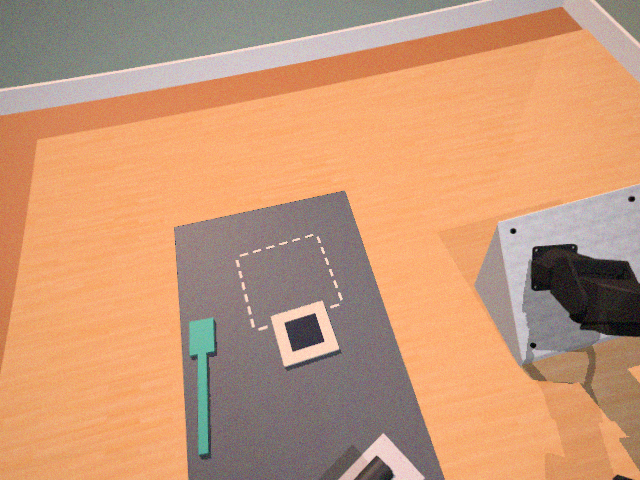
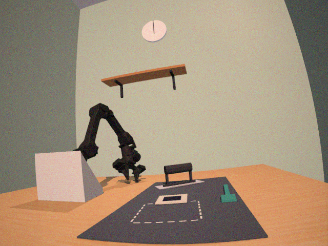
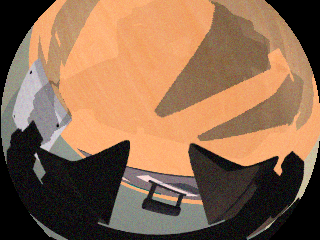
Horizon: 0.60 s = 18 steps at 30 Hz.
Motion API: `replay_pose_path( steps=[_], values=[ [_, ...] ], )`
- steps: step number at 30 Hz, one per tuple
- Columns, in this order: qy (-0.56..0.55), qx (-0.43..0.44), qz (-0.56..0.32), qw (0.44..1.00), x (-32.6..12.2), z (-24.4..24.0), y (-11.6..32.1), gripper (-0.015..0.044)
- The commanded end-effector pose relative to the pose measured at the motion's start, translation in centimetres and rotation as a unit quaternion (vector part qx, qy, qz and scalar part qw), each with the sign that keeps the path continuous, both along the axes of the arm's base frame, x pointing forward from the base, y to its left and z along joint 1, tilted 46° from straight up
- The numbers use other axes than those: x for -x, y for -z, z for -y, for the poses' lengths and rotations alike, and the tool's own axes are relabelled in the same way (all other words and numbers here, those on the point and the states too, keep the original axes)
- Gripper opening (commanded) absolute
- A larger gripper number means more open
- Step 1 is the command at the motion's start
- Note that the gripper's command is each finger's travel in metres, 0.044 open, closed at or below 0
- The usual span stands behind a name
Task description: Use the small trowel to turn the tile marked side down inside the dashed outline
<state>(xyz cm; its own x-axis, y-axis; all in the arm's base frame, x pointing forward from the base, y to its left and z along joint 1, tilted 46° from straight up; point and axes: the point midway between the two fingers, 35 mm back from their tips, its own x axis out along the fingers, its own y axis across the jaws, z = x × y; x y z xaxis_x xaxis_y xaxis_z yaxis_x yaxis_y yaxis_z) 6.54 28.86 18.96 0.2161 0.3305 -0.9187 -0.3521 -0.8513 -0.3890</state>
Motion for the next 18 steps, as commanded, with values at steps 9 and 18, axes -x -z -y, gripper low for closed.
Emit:
replay_pose_path(
  steps=[9, 18],
  values=[
    [0.114, -0.010, -0.081, 0.990, -3.1, -0.4, 0.6, 0.0270],
    [0.226, -0.028, -0.149, 0.962, -6.5, -0.3, 0.7, 0.0270]
  ],
)
